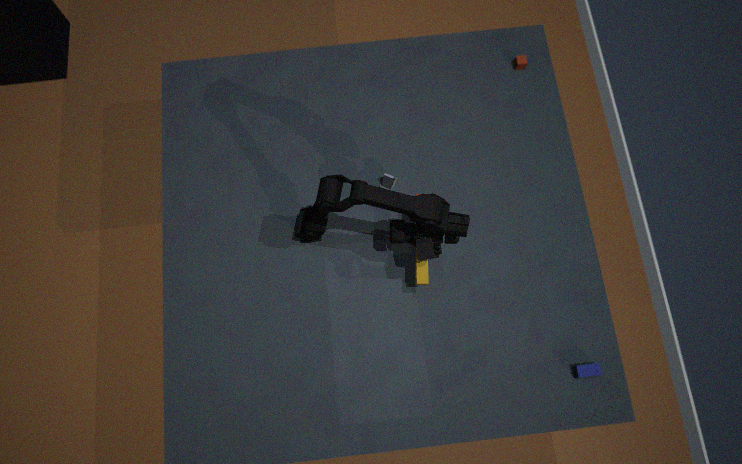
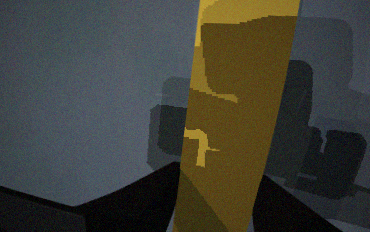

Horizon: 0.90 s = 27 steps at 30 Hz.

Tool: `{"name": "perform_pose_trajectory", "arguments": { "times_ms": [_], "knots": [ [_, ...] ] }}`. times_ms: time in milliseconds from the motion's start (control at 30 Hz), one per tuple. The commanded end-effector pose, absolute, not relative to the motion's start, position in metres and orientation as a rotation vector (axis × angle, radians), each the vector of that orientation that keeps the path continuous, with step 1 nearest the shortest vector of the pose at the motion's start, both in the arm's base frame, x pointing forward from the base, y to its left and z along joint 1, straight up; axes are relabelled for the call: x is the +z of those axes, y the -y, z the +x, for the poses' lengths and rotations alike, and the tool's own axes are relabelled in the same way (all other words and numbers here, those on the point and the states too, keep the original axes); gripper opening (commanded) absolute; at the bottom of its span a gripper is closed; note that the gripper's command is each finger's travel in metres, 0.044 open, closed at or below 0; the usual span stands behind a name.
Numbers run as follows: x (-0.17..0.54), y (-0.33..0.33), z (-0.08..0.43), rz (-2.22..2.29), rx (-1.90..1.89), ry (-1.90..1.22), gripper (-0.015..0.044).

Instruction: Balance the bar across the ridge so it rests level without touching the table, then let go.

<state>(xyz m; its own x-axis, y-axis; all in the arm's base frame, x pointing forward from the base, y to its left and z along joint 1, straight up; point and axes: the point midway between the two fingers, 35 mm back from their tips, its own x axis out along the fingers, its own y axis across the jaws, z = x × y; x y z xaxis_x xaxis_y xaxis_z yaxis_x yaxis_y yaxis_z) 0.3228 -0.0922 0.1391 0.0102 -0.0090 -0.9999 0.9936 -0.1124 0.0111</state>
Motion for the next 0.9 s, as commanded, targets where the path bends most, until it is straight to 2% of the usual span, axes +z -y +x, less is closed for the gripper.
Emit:
{"name": "perform_pose_trajectory", "arguments": {
  "times_ms": [0, 167, 867],
  "knots": [
    [0.156, 0.091, 0.322, 1.296, -1.266, -1.128, 0.0000],
    [0.156, 0.088, 0.322, 1.300, -1.269, -1.126, 0.0000],
    [0.158, 0.007, 0.311, 1.420, -1.378, -1.051, 0.0000]
  ]
}}
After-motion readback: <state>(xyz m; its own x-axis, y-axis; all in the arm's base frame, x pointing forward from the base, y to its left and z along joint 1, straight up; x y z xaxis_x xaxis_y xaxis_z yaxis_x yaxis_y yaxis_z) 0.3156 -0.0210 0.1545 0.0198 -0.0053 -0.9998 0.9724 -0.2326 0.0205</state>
